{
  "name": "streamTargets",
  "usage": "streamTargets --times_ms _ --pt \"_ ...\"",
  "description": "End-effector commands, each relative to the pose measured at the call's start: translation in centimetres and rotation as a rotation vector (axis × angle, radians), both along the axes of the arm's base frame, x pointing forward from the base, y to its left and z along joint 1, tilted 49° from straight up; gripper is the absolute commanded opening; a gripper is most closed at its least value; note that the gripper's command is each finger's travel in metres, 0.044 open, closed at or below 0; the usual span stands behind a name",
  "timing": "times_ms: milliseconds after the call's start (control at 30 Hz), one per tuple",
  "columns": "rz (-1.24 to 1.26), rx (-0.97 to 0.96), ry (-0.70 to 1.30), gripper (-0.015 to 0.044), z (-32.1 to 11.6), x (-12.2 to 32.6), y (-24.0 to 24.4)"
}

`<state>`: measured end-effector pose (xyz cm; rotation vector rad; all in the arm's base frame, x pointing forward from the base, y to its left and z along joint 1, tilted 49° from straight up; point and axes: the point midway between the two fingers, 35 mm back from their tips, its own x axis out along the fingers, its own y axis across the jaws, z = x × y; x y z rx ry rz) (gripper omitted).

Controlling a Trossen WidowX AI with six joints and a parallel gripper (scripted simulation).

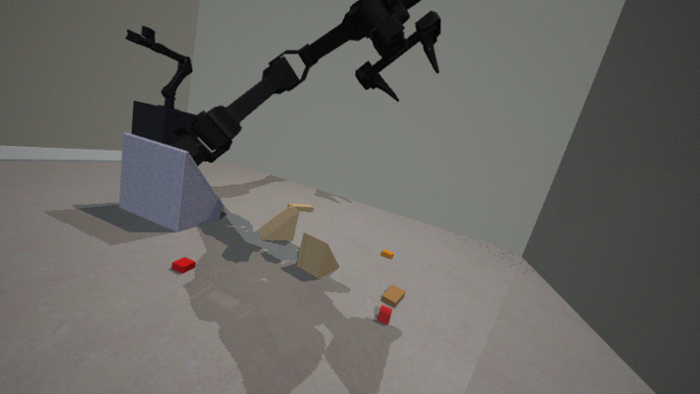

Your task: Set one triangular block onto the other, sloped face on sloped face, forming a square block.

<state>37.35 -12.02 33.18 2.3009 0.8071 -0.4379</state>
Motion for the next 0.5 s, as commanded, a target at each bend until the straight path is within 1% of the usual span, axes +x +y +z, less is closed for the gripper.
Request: streamTargets --times_ms 0,167,267,467 --pt "0.099 0.030 0.114 0.0440 -6.9 1.2 -0.6" --pt "0.221 0.085 0.225 0.0440 -14.4 1.3 -0.5" --pt "0.305 0.168 0.305 0.0440 -19.7 0.6 0.3" --pt "0.452 0.363 0.421 0.0440 -28.3 -2.2 2.8"
